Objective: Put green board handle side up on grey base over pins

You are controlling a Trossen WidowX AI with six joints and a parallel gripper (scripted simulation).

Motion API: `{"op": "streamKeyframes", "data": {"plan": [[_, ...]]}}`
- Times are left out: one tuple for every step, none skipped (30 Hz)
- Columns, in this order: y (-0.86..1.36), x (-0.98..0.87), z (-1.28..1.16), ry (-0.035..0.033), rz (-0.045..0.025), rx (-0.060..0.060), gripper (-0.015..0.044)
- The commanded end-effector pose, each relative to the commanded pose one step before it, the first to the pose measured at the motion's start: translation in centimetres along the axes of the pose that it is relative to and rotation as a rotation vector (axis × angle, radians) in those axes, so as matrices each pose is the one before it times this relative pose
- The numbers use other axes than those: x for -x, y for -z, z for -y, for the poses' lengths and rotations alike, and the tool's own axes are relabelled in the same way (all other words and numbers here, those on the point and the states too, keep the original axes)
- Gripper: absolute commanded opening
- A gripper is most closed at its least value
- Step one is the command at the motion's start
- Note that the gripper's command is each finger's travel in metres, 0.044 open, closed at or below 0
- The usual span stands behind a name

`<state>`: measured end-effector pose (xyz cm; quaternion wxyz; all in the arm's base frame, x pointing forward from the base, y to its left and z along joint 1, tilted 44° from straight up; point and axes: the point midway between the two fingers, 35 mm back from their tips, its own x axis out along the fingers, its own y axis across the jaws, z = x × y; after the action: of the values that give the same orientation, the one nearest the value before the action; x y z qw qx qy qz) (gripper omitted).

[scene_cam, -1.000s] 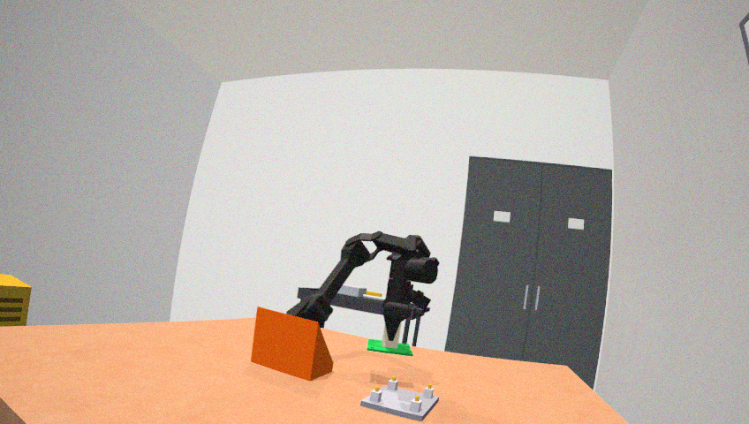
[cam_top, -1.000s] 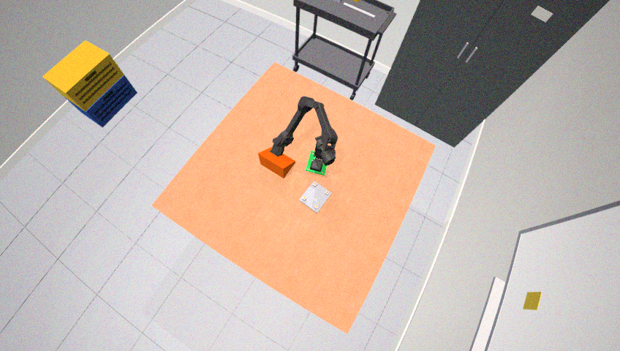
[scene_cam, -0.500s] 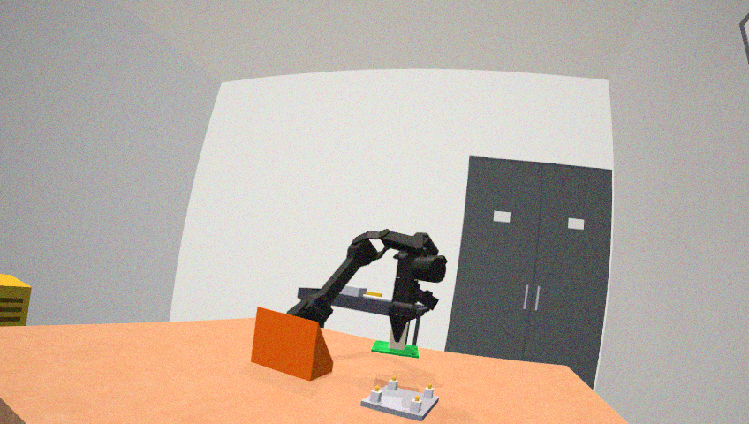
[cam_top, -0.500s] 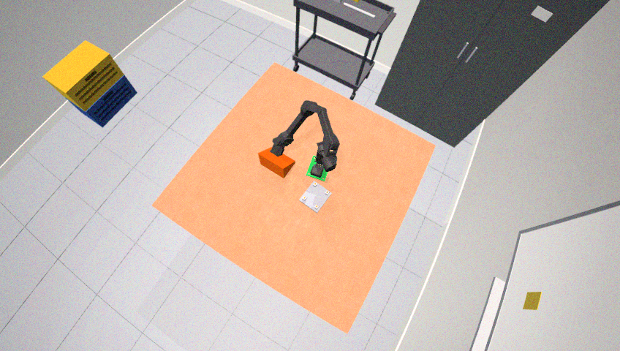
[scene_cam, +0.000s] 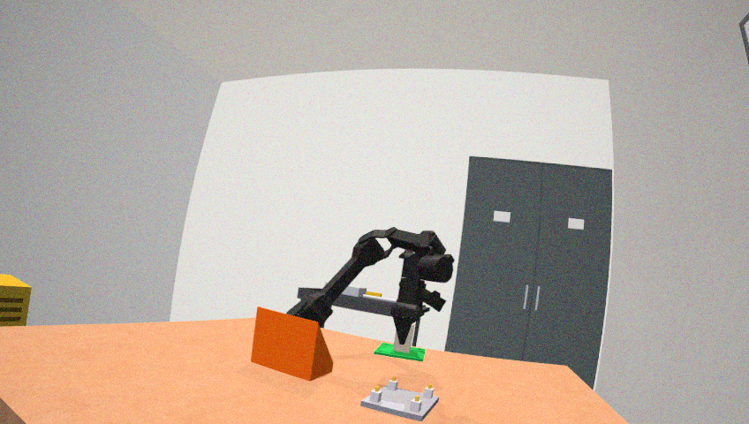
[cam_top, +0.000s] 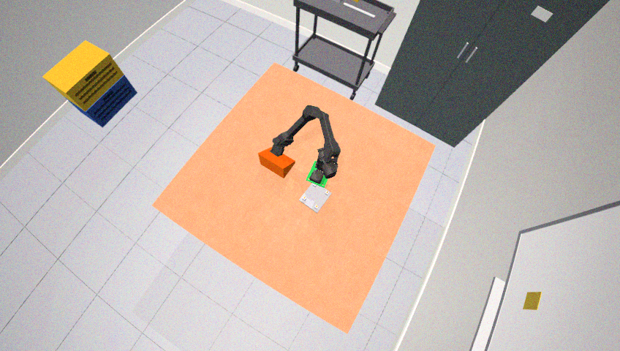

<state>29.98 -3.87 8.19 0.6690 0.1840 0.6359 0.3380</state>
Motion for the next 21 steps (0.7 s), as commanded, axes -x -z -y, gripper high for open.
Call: {"op": "streamKeyframes", "data": {"plan": [[-0.405,0.146,0.887,0.00896,0.00116,-0.0164,0.0],[-0.096,-0.003,0.232,0.00012,0.00006,-0.0053,0.0],[-0.096,-0.004,0.233,0.00011,0.00006,-0.0053,0.0],[-0.095,-0.006,0.233,0.00011,0.00006,-0.0053,0.0],[-0.094,-0.006,0.237,0.00019,0.00014,-0.0055,0.0],[-0.093,-0.007,0.238,0.00019,0.00014,-0.0055,0.0],[-0.093,-0.008,0.238,0.00018,0.00014,-0.0055,0.0],[-0.092,-0.01,0.239,0.00018,0.00014,-0.0055,0.0],[-0.092,-0.011,0.239,0.00017,0.00014,-0.0055,0.0],[-0.092,-0.012,0.24,0.00017,0.00014,-0.0055,0.0],[-0.091,-0.014,0.24,0.00017,0.00014,-0.0055,0.0],[-0.091,-0.015,0.241,0.00016,0.00014,-0.0055,0.0],[-0.09,-0.016,0.241,0.00016,0.00014,-0.0055,0.0],[-0.09,-0.018,0.242,0.00016,0.00014,-0.0055,0.0],[-0.092,-0.021,0.237,0.00003,0.00003,-0.0052,0.0],[-0.091,-0.022,0.237,0.00003,0.00003,-0.0052,0.0],[-0.091,-0.024,0.238,0.00003,0.00003,-0.0052,0.0],[-0.09,-0.025,0.238,0.00002,0.00003,-0.0052,0.0],[-0.09,-0.026,0.239,0.00002,0.00003,-0.0052,0.0],[-0.089,-0.028,0.239,0.00002,0.00003,-0.0052,0.0],[-0.089,-0.029,0.239,0.00001,0.00003,-0.0052,0.0]]}}
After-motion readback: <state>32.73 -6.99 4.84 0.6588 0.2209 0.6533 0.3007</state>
